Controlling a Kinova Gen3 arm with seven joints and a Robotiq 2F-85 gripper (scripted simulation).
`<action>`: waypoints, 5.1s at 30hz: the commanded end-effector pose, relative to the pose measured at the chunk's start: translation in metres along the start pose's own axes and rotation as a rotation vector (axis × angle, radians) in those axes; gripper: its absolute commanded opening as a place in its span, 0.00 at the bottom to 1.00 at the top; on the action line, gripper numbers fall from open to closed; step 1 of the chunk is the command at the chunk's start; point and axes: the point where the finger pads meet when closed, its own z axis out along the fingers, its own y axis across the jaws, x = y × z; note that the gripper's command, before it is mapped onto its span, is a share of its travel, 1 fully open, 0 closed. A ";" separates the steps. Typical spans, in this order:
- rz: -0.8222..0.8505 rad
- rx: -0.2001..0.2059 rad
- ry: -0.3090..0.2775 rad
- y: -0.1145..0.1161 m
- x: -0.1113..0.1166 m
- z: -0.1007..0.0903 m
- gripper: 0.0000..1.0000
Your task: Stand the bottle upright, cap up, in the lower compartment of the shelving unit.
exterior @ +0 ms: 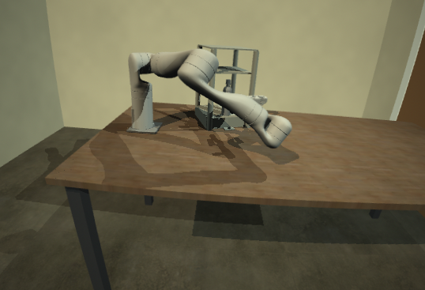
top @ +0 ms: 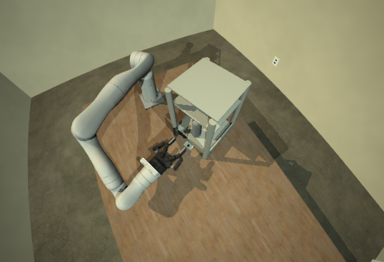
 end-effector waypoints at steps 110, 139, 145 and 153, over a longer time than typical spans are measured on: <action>0.008 0.004 -0.001 0.000 0.098 -0.009 1.00; 0.008 0.004 -0.001 0.000 0.098 -0.009 1.00; 0.008 0.004 -0.001 0.000 0.098 -0.009 1.00; 0.008 0.004 -0.001 0.000 0.098 -0.009 1.00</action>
